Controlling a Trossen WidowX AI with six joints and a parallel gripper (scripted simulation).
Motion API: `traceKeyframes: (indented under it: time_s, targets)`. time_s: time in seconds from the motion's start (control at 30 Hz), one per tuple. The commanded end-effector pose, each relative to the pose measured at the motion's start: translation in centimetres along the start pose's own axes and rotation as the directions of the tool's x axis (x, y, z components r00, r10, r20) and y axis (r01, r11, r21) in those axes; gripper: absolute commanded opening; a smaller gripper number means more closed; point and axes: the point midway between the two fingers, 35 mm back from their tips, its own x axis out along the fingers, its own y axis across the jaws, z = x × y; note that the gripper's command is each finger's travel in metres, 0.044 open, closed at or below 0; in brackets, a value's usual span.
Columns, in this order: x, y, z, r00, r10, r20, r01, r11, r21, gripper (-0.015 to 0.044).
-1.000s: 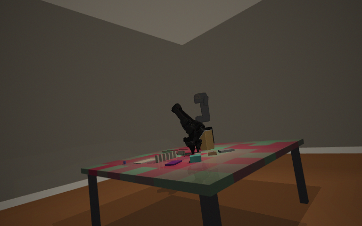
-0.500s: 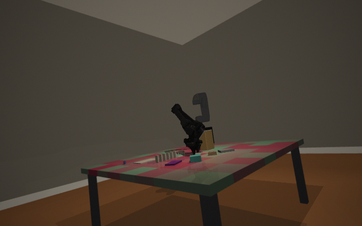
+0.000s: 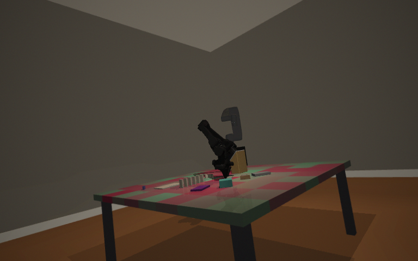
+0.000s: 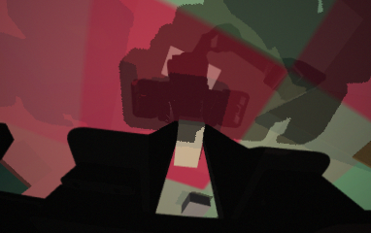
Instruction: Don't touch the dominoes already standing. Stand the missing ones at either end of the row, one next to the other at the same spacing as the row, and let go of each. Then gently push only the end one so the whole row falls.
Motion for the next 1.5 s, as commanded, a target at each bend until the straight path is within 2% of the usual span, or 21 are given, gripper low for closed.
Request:
traceKeyframes:
  time_s: [0.0, 0.07, 0.27, 0.43, 0.8, 0.9, 1.03, 1.2, 1.3, 1.47]
  targets:
    - [-0.2, 0.0, 0.0, 1.0, 0.001, 0.004, -0.001, 1.0, -0.006, 0.0107]
    - [-2.0, -0.1, 0.0, 1.0, 0.001, 0.003, -0.001, 1.0, -0.006, 0.0107]
    - [-10.7, -0.3, -0.3, 1.0, 0.002, -0.002, -0.002, 1.0, -0.007, 0.0107]
    - [-15.6, -0.5, -0.5, 1.0, 0.002, -0.004, -0.002, 1.0, -0.008, 0.0107]
    - [-16.1, -0.5, -0.5, 1.0, 0.002, -0.004, -0.002, 1.0, -0.024, 0.0107]
    - [-16.2, 0.3, -0.8, 1.0, 0.003, -0.005, -0.004, 0.969, -0.246, 0.0107]
    - [-16.4, 1.7, -1.4, 1.0, 0.004, -0.005, -0.006, 0.803, -0.596, 0.0107]
    - [-16.5, 3.4, -2.2, 1.0, 0.005, -0.006, -0.007, 0.431, -0.903, 0.0107]
    - [-16.5, 4.3, -2.6, 1.0, 0.006, -0.006, -0.007, 0.156, -0.988, 0.0107]
    - [-16.5, 5.4, -3.1, 1.0, 0.007, -0.007, -0.006, -0.069, -0.998, 0.0107]
